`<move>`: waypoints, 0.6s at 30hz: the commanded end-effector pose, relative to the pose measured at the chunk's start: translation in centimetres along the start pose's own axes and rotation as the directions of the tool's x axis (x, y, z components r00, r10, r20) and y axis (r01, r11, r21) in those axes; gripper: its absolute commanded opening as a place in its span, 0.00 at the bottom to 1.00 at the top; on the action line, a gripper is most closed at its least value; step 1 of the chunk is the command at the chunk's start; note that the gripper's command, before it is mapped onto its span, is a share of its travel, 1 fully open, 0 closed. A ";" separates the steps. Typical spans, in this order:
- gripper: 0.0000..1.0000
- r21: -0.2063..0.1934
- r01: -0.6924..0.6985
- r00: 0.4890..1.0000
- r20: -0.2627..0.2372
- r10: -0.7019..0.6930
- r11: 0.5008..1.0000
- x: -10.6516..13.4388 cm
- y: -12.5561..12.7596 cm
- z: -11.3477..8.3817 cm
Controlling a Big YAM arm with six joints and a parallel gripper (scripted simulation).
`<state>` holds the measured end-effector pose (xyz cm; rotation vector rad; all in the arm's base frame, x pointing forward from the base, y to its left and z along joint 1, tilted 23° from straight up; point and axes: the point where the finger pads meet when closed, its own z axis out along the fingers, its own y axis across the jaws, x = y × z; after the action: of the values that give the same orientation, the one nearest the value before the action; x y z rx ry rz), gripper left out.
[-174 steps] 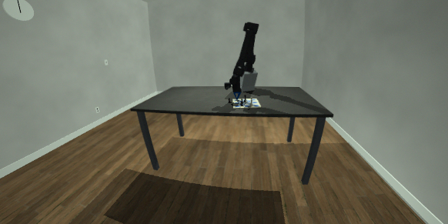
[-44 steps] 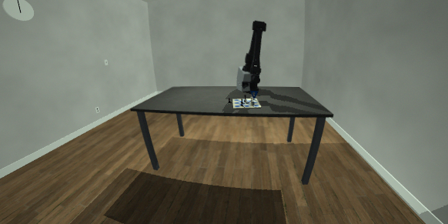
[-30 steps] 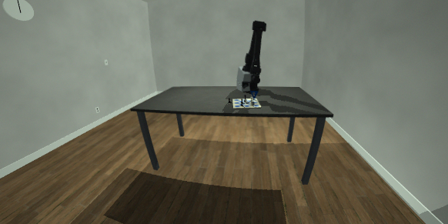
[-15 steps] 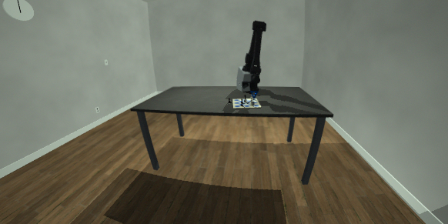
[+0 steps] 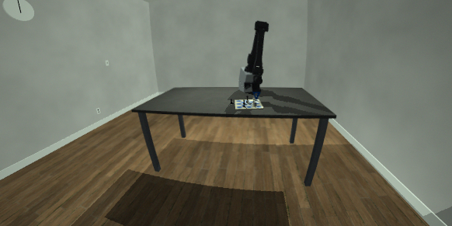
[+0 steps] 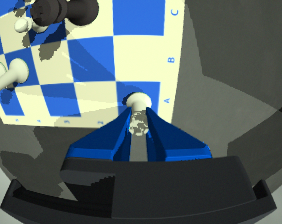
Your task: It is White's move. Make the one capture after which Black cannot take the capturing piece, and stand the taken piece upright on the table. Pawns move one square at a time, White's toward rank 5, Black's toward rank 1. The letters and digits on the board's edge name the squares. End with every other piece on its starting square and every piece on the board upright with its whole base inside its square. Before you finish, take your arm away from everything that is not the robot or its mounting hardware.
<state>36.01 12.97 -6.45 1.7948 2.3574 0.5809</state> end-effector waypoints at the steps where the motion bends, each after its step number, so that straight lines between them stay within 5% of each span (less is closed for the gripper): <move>1: 0.00 -0.030 0.019 1.000 0.002 -0.019 0.999 0.3 1.2 -0.5; 18: 0.00 -0.029 0.024 1.000 0.002 -0.024 0.999 0.4 1.3 -0.5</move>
<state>36.00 12.99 -6.45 1.7916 2.3594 0.5806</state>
